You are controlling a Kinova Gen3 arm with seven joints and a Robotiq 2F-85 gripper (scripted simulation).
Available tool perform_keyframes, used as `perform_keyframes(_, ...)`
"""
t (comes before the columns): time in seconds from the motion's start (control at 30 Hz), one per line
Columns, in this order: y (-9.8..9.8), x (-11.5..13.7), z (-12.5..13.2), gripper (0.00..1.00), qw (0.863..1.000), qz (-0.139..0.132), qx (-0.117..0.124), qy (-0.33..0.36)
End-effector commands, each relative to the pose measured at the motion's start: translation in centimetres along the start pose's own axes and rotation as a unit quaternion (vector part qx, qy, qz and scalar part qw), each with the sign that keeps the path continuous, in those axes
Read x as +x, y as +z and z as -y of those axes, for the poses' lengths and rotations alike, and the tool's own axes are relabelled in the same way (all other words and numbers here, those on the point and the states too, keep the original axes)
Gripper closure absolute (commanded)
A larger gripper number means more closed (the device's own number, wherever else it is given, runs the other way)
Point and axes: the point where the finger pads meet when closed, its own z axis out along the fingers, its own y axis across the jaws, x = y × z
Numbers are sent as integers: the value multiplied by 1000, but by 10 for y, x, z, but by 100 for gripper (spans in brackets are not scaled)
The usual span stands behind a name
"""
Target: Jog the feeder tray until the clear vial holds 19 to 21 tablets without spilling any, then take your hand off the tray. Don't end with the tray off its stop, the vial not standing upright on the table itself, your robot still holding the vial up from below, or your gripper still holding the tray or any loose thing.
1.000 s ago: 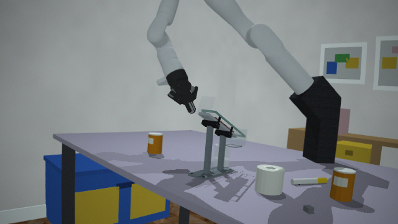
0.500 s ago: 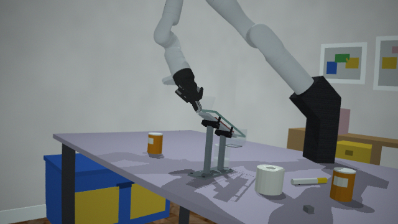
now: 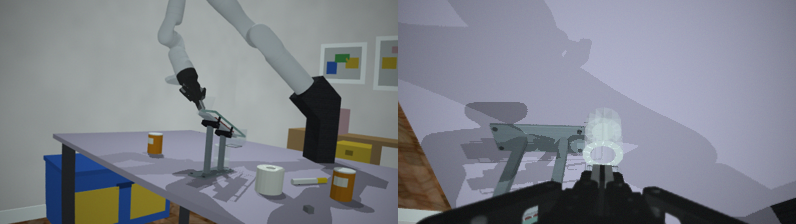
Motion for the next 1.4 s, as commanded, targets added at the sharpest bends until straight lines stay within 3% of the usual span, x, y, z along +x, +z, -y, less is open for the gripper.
perform_keyframes(0.0, 0, -1, -1, 100, 1000, 0, 1, -3)
perform_keyframes(0.87, 6, 0, -2, 100, 1000, 0, 3, -10)
perform_keyframes(1.07, 28, 9, -2, 100, 1000, 0, 3, -10)
perform_keyframes(1.37, 82, 30, -1, 100, 1000, 0, 3, -10)
